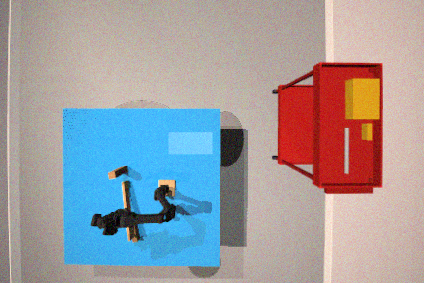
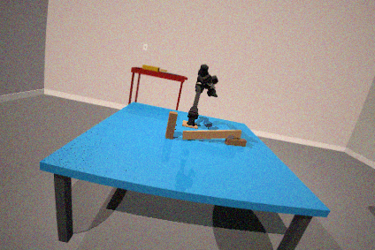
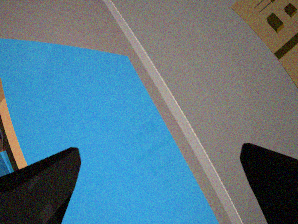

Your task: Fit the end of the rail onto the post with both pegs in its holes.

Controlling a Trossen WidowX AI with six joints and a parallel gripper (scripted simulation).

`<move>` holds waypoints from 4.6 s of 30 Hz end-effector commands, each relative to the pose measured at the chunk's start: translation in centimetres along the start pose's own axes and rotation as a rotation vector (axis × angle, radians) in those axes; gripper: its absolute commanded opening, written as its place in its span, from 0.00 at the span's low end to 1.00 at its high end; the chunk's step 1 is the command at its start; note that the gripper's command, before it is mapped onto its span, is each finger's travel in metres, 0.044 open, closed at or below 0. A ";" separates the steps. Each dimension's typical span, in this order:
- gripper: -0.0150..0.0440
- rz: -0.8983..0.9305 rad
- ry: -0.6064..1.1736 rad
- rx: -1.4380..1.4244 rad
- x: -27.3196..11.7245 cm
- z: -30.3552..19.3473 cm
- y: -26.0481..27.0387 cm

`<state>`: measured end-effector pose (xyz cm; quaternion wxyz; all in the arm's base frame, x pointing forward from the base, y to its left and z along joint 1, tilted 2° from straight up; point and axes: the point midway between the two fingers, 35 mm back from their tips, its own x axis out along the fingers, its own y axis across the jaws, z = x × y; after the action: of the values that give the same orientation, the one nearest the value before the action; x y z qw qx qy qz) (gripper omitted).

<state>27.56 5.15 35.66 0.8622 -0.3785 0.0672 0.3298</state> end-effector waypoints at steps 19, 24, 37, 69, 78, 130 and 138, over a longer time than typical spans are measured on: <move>1.00 0.947 0.713 -0.322 9.3 -20.1 11.0; 1.00 0.947 0.713 -0.322 9.3 -20.1 11.0; 1.00 0.947 0.713 -0.322 10.1 -21.4 12.1; 1.00 0.947 0.713 -0.322 11.9 -24.8 15.4; 0.64 0.947 0.713 -0.322 11.9 -24.9 15.4; 0.25 0.947 0.713 -0.322 11.5 -23.9 14.5; 0.25 0.947 0.713 -0.322 11.4 -23.6 14.2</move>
<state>30.47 1.55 5.60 0.4736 -0.5183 0.4673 0.5373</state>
